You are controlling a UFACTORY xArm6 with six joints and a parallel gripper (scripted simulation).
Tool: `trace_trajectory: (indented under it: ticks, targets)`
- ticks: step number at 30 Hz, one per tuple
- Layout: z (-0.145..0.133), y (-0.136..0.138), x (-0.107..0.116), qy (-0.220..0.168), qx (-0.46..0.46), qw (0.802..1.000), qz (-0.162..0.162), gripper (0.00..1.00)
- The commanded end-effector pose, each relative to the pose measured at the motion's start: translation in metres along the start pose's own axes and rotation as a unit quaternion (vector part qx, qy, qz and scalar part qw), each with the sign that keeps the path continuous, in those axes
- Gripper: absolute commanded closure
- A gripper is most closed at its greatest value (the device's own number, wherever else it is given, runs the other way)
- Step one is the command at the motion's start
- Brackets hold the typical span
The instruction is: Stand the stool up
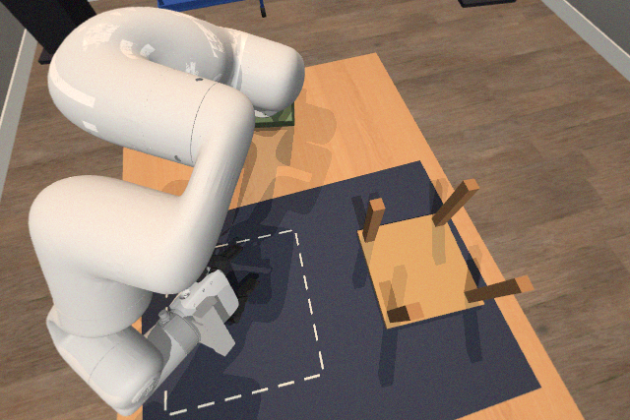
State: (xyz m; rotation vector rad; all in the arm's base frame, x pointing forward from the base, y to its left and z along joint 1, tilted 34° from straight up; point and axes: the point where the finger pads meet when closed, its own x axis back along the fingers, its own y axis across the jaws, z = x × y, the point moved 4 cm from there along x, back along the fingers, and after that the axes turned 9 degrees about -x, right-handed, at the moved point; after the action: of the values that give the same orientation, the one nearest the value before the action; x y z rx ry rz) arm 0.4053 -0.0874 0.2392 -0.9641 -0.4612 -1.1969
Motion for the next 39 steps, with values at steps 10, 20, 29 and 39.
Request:
trace_trajectory:
  ticks: [10,20,29,39]
  targets:
    - [0.001,0.000,0.001,-0.001,0.001,1.000,-0.001,0.00]
    - [0.001,0.000,0.001,-0.001,0.001,1.000,-0.001,0.00]
    - [0.011,0.001,0.005,-0.027,0.014,1.000,-0.006,0.00]
    - [0.045,0.003,0.016,-0.102,0.058,0.993,-0.023,0.00]
